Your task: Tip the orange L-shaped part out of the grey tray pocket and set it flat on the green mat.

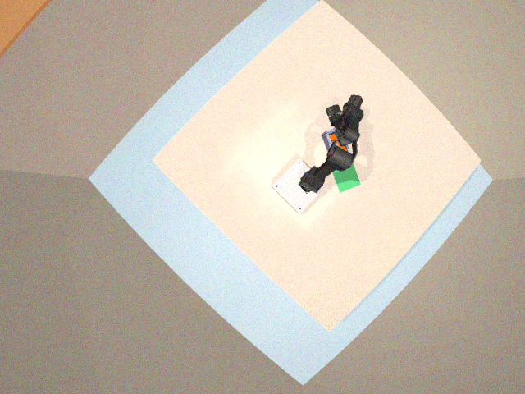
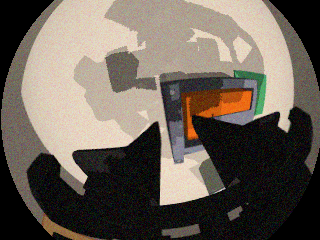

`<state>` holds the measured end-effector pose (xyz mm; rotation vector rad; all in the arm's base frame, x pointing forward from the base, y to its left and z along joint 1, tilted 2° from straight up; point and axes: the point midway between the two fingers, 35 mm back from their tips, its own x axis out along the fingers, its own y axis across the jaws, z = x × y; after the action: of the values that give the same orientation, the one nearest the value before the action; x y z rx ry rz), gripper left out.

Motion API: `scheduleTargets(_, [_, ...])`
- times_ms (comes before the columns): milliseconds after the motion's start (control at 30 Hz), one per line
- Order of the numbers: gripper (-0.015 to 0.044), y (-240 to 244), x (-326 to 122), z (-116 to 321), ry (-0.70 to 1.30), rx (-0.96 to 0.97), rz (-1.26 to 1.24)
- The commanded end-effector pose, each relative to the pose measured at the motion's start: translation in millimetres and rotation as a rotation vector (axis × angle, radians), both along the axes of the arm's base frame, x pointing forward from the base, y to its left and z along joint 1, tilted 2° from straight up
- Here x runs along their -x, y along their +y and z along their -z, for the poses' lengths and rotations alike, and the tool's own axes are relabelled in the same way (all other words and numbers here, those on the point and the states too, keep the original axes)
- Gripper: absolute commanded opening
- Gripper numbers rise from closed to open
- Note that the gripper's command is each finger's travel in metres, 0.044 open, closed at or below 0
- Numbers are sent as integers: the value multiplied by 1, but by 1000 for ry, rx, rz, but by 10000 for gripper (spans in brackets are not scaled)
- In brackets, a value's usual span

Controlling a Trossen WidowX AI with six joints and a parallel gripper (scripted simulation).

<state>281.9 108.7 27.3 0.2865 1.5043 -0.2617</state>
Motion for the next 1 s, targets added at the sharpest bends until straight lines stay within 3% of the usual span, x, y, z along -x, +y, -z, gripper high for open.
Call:
scheduleTargets(0, [180, -1, 0, 4, -2, 6, 4])
scheduleTargets(967, [180, -1, -1, 38, -1, 6, 4])
